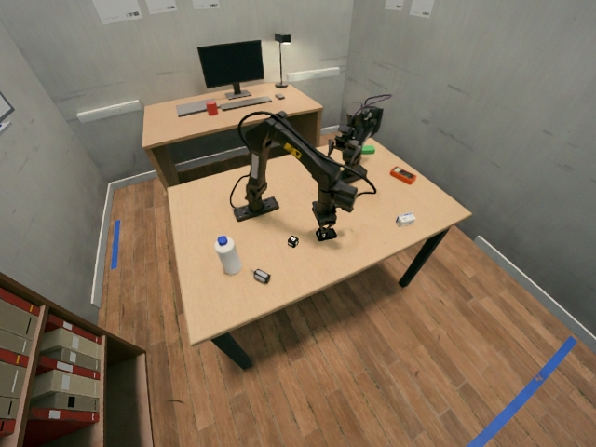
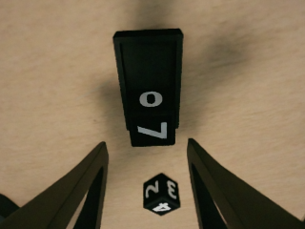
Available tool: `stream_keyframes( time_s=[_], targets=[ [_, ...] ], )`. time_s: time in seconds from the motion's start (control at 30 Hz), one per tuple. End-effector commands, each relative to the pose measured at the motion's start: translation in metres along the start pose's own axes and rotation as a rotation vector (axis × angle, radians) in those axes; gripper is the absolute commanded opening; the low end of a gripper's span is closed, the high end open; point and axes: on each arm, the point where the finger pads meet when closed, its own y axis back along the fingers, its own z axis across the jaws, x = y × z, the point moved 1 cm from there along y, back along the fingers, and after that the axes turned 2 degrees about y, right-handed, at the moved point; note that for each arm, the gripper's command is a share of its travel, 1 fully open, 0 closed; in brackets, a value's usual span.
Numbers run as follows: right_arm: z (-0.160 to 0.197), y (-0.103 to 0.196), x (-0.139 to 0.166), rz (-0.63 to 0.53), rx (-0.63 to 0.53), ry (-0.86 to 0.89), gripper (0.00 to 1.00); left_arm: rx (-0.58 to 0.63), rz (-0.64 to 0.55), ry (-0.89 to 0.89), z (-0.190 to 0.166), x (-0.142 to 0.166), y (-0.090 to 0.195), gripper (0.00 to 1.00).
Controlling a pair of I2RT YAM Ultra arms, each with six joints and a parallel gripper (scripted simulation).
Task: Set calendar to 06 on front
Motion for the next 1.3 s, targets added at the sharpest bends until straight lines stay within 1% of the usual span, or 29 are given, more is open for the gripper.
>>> stream_keyframes(
  time_s=[0.0,0.2,0.7,1.07,1.1,1.17,1.2,1.27],
  targets=[
    [-0.007,0.000,-0.004,-0.008,0.013,0.019,0.55,-0.004,-0.031,0.005,0.001,-0.009,0.007,1.00],
    [-0.012,-0.009,-0.006,-0.011,0.016,0.016,0.55,-0.004,-0.031,0.005,0.001,-0.009,0.007,1.00],
    [-0.009,-0.031,-0.003,-0.003,0.008,0.014,0.55,-0.004,-0.031,0.005,0.001,-0.009,0.007,1.00],
    [-0.008,-0.031,-0.002,0.001,0.003,0.014,0.55,-0.004,-0.031,0.005,0.001,-0.009,0.007,1.00],
    [-0.008,-0.031,-0.002,0.001,0.003,0.014,0.47,-0.004,-0.031,0.005,0.001,-0.009,0.007,1.00],
    [-0.008,-0.031,-0.002,0.001,0.003,0.014,0.47,-0.004,-0.031,0.005,0.001,-0.009,0.007,1.00],
    [-0.008,-0.031,-0.002,0.001,0.003,0.014,0.43,-0.004,-0.031,0.005,0.001,-0.009,0.007,1.00],
    [-0.009,-0.025,-0.006,-0.008,0.013,0.015,0.43,-0.004,-0.031,0.005,0.001,-0.009,0.007,1.00]
  ],
)
